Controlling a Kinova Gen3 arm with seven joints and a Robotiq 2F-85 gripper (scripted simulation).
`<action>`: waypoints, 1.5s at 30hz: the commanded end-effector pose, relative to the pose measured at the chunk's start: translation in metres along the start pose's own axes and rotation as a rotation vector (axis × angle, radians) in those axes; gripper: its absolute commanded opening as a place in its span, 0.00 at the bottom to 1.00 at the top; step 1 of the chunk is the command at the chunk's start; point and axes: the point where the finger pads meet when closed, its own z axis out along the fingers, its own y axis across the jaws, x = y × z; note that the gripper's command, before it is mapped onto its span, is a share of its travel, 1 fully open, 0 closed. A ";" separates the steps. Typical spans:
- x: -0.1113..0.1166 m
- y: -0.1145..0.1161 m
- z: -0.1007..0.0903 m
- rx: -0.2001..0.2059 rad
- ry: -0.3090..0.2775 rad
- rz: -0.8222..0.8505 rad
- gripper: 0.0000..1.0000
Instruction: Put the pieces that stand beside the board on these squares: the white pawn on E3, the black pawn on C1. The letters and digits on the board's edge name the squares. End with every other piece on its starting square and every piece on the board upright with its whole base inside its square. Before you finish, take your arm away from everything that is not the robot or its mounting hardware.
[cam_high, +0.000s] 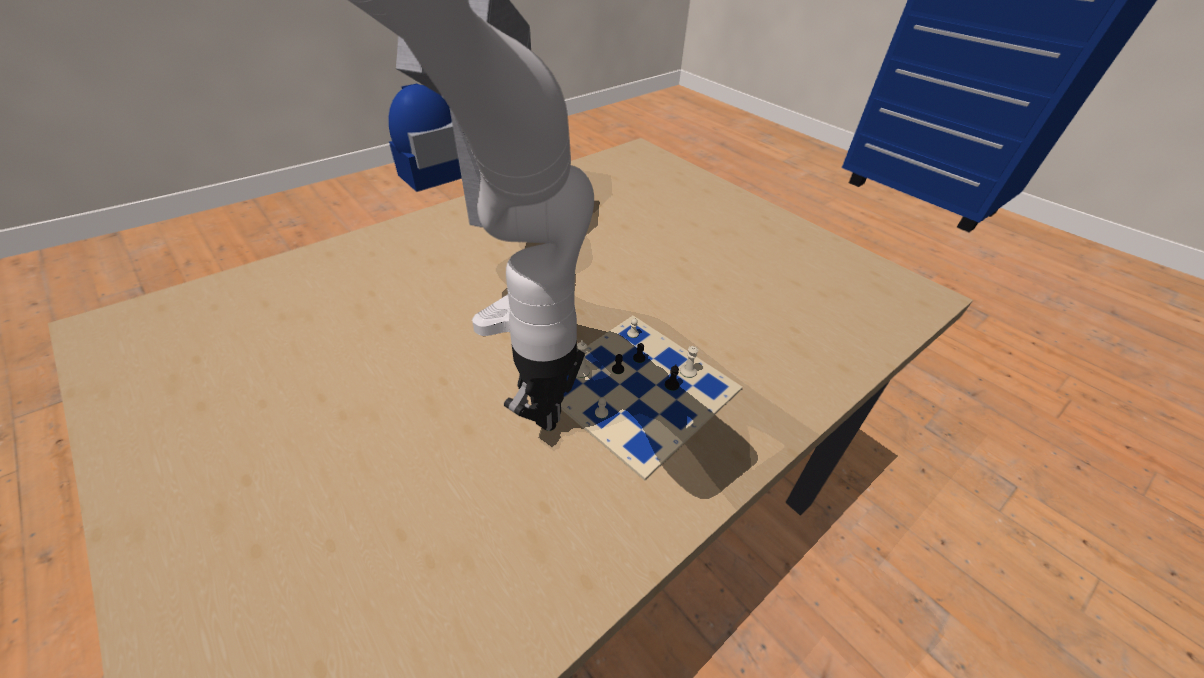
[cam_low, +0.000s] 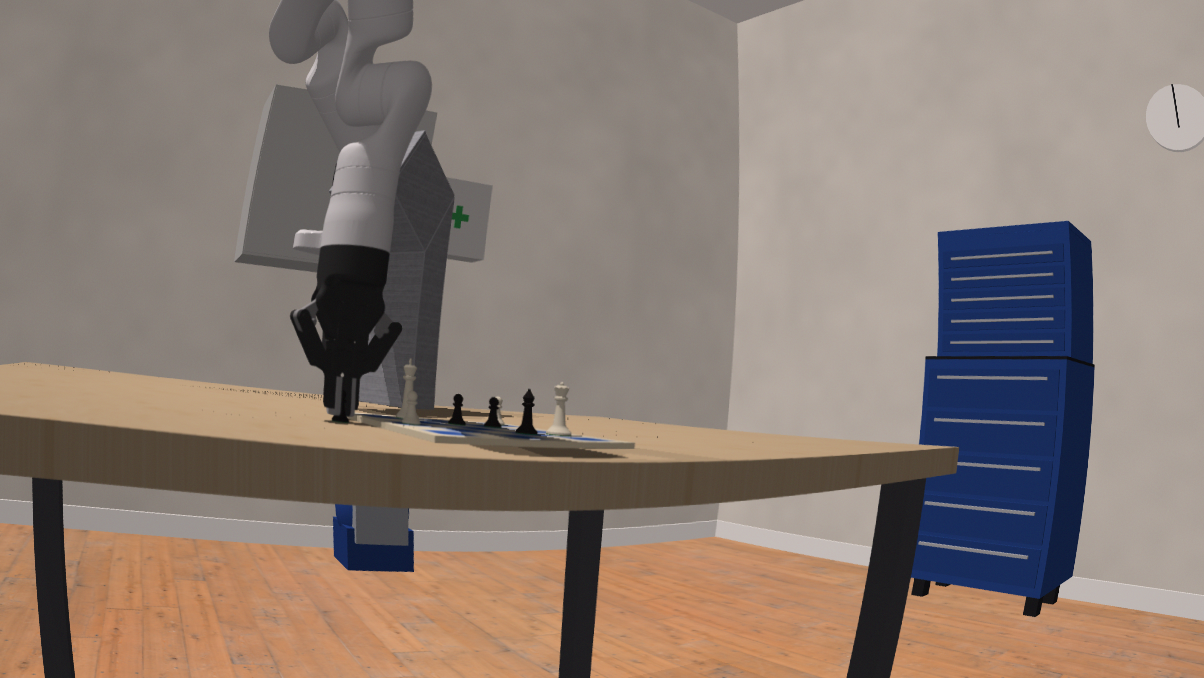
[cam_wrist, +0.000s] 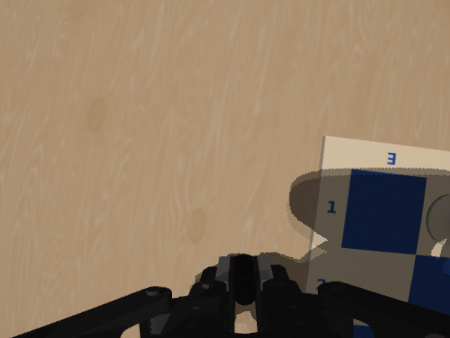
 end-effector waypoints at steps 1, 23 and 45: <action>0.000 0.000 0.000 0.000 -0.001 0.000 0.00; 0.000 0.000 0.000 0.000 -0.001 0.000 0.00; 0.000 0.000 -0.058 0.000 -0.001 0.000 0.00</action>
